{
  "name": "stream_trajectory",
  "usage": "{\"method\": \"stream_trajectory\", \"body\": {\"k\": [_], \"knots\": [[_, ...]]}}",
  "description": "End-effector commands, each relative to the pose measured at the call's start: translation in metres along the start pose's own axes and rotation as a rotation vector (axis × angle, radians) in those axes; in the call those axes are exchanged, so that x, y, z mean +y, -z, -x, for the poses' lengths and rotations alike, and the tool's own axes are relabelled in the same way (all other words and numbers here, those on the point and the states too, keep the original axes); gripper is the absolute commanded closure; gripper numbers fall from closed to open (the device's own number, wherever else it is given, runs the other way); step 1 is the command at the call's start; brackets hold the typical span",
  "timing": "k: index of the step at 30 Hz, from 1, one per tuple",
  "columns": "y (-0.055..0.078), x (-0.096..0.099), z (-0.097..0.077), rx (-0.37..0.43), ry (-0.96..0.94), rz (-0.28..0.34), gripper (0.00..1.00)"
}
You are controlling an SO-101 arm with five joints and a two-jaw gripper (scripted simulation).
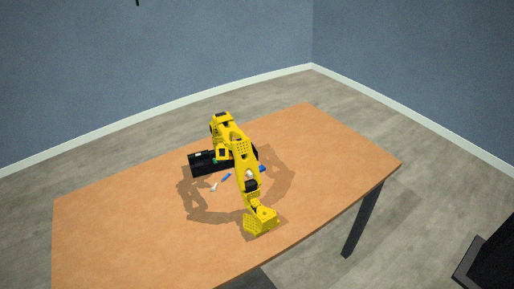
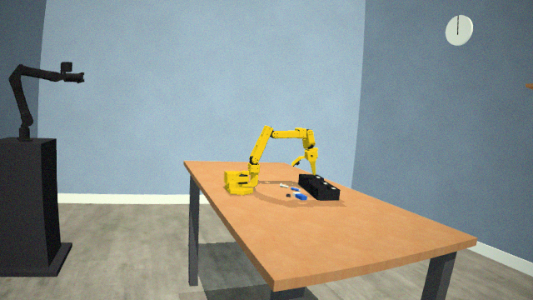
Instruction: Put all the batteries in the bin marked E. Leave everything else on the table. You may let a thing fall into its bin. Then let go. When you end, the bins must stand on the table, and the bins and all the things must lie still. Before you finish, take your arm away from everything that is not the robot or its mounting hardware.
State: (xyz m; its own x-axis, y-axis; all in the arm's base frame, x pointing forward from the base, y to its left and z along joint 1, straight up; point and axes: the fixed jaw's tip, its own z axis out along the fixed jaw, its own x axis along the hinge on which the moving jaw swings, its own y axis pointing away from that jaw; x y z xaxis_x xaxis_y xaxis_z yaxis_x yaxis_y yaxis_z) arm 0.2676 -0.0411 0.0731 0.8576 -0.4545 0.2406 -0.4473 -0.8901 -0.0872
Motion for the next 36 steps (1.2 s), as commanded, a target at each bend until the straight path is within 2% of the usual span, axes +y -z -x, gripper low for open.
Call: {"method": "stream_trajectory", "body": {"k": [1,13,15,30,32,36], "knots": [[0.016,-0.002,-0.004,0.054,-0.079,-0.024,0.84],[0.015,-0.003,0.004,0.03,-0.422,-0.023,0.83],[0.015,-0.003,0.004,0.03,-0.422,-0.023,0.83],[0.014,-0.005,0.016,-0.003,-0.97,-0.006,0.83],[0.014,-0.005,0.016,-0.003,-0.97,-0.006,0.83],[0.014,-0.006,0.019,-0.01,-1.132,0.002,0.83]]}}
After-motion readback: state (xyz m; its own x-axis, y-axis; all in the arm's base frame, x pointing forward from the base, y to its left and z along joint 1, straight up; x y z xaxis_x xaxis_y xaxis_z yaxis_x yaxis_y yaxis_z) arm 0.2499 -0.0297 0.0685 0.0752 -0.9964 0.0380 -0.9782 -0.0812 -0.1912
